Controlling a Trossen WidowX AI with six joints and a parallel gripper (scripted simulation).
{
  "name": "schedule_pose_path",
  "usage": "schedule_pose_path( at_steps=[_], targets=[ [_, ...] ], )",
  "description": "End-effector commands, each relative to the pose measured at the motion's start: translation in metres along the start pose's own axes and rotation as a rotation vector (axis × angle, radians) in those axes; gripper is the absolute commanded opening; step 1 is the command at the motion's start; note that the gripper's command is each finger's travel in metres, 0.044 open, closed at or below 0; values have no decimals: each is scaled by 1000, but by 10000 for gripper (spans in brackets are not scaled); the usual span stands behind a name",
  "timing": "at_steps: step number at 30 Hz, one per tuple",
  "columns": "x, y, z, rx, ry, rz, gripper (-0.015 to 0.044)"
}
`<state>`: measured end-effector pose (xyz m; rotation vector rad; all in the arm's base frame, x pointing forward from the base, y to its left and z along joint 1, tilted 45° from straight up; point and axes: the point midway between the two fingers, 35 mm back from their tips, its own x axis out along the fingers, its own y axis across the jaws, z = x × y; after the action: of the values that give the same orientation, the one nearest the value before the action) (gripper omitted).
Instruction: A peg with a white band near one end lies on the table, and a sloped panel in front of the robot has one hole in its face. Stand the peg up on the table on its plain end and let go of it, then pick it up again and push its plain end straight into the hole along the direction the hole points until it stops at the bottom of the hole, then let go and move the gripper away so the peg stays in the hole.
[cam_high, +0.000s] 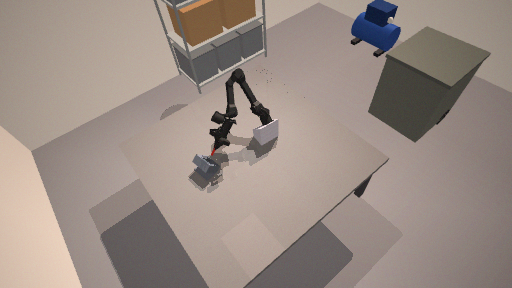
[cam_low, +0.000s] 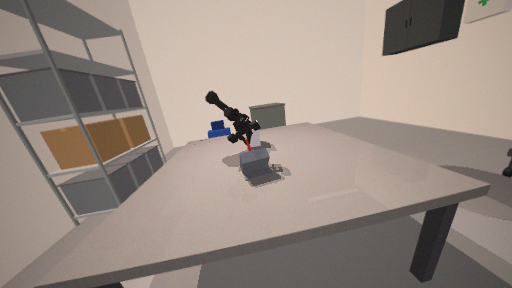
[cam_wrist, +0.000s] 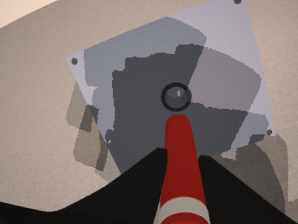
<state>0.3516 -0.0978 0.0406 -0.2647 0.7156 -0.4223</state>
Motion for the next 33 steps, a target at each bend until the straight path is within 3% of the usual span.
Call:
schedule_pose_path(
  at_steps=[1, 33],
  targets=[
    [2, 1, 2, 1, -13, 6, 0],
    [31, 0, 1, 6, -36, 7, 0]
  ],
)
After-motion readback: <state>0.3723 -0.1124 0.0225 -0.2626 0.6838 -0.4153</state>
